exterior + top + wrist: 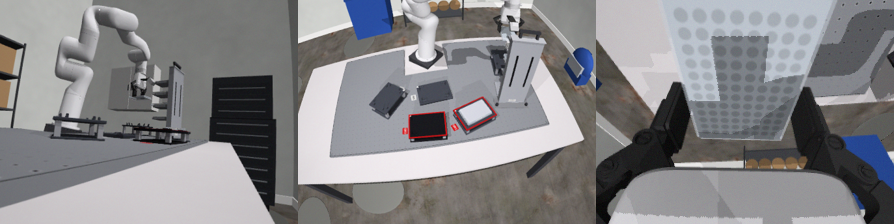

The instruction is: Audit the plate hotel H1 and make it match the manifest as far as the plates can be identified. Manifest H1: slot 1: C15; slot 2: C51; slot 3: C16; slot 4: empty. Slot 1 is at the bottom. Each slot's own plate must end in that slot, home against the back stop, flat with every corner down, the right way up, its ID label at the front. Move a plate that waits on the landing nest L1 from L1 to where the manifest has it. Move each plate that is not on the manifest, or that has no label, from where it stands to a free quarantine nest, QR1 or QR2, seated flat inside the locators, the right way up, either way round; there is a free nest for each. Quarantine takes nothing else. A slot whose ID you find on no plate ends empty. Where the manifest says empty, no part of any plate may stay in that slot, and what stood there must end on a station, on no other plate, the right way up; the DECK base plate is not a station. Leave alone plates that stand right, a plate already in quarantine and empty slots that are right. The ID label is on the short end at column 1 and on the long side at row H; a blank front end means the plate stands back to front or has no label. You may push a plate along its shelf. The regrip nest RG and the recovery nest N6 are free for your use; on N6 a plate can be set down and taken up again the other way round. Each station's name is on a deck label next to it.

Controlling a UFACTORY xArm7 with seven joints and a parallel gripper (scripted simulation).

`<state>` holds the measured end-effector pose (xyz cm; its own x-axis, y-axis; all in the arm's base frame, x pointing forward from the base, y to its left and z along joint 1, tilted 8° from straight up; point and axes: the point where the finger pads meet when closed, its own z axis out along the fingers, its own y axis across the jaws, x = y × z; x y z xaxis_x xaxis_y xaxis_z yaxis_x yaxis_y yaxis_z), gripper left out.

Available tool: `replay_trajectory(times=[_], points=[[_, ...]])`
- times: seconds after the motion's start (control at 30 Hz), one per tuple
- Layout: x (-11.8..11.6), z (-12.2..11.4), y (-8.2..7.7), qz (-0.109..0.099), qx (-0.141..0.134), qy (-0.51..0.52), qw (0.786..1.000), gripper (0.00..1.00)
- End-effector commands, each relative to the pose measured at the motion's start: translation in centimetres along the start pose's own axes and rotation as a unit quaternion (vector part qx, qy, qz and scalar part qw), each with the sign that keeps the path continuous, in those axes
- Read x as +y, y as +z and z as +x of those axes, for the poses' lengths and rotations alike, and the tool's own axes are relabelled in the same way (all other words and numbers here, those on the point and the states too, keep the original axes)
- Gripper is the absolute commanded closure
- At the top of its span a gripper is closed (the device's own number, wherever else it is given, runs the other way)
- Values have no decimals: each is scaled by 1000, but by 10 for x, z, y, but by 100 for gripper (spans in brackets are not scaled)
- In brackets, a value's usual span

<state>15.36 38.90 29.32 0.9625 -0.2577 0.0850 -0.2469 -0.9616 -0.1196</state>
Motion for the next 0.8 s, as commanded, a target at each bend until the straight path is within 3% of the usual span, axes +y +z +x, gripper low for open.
replay_trajectory(times=[0.0,0.77], points=[[-1,0,5,2,0,0,1000,100],[-1,0,37,2,0,0,1000,100]])
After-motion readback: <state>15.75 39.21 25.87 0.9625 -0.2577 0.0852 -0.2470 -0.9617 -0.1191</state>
